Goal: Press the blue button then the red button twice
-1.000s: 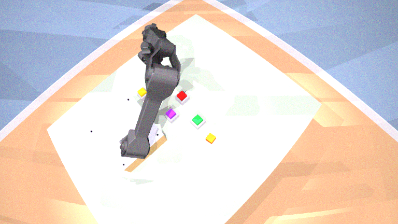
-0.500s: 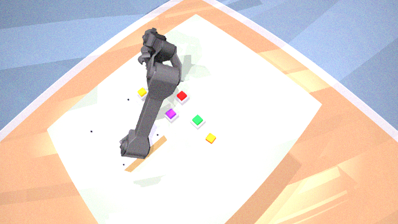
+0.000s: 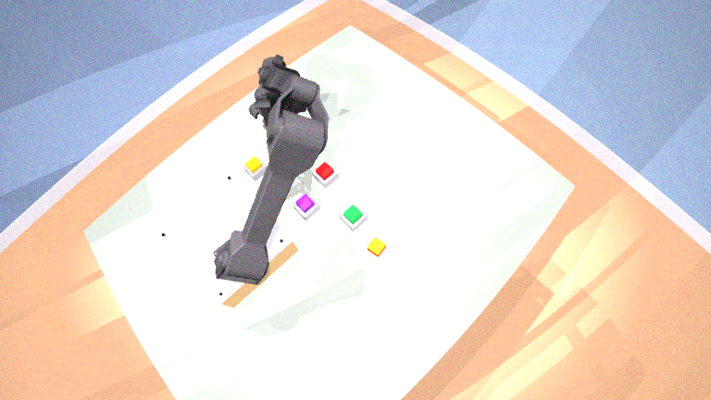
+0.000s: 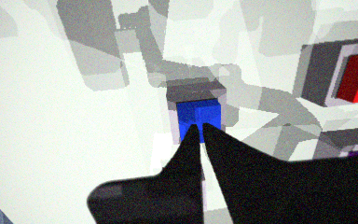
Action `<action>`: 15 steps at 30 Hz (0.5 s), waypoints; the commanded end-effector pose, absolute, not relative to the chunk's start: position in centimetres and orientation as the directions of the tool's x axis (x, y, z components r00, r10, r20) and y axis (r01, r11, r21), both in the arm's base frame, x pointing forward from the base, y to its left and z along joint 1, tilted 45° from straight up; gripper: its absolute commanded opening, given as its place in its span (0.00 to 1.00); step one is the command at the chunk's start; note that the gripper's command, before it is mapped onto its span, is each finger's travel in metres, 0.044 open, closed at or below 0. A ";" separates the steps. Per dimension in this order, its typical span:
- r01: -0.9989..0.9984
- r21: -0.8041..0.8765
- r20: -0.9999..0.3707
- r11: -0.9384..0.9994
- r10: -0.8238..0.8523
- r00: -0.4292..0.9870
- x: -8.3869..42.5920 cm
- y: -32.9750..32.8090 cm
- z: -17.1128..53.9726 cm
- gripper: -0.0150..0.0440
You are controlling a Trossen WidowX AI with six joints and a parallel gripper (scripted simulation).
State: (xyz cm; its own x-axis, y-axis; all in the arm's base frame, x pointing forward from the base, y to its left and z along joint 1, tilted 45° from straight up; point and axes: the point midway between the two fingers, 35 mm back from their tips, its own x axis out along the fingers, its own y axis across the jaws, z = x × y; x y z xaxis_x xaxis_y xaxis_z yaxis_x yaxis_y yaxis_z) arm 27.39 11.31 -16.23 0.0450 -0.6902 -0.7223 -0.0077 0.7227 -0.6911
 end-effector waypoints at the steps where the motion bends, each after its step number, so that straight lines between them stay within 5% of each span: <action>1: -0.015 -0.696 -0.718 0.718 -0.695 0.043 27.2 10.7 -16.7 0.29; 15: -0.015 -0.697 -0.717 0.717 -0.695 0.043 27.2 10.1 -17.3 0.29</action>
State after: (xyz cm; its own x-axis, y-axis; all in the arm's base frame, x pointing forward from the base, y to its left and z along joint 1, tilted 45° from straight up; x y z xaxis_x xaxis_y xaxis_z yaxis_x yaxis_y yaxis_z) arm 27.38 10.27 -17.26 0.0452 -0.6911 -0.7214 -0.0080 0.7219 -0.6920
